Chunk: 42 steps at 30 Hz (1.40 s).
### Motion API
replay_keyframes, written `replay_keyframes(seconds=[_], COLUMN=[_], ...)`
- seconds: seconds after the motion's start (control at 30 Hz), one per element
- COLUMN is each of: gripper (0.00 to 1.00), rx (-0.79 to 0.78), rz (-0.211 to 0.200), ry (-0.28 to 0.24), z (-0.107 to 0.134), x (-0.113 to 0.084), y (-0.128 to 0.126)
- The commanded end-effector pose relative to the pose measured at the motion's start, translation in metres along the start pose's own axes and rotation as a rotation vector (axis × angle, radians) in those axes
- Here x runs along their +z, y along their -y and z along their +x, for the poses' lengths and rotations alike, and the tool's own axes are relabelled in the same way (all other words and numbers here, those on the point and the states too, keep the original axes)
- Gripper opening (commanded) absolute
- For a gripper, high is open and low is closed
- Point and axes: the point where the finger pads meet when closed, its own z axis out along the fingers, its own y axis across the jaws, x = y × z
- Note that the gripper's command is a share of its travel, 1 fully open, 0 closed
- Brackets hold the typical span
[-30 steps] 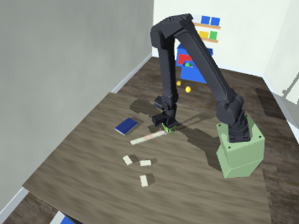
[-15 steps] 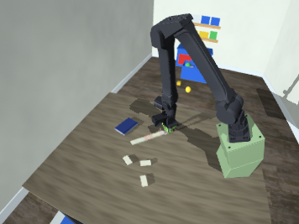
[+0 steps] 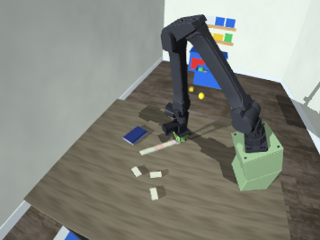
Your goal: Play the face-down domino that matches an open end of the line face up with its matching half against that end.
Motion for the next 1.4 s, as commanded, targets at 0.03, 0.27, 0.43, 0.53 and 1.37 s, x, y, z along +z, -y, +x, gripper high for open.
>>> replay_keyframes(seconds=[0.03, 0.27, 0.43, 0.53, 1.37], gripper=[0.21, 0.21, 0.21, 0.21, 0.21], rx=[0.001, 0.006, 0.006, 0.006, 0.003], rz=[0.005, 0.008, 0.008, 0.008, -0.018], ry=[0.003, 0.006, 0.007, 0.007, -0.004], z=[-0.002, -0.005, -0.006, -0.006, -0.005], x=[-0.001, -0.001, -0.001, -0.001, -0.002], y=[0.004, 0.012, 0.013, 0.013, 0.014])
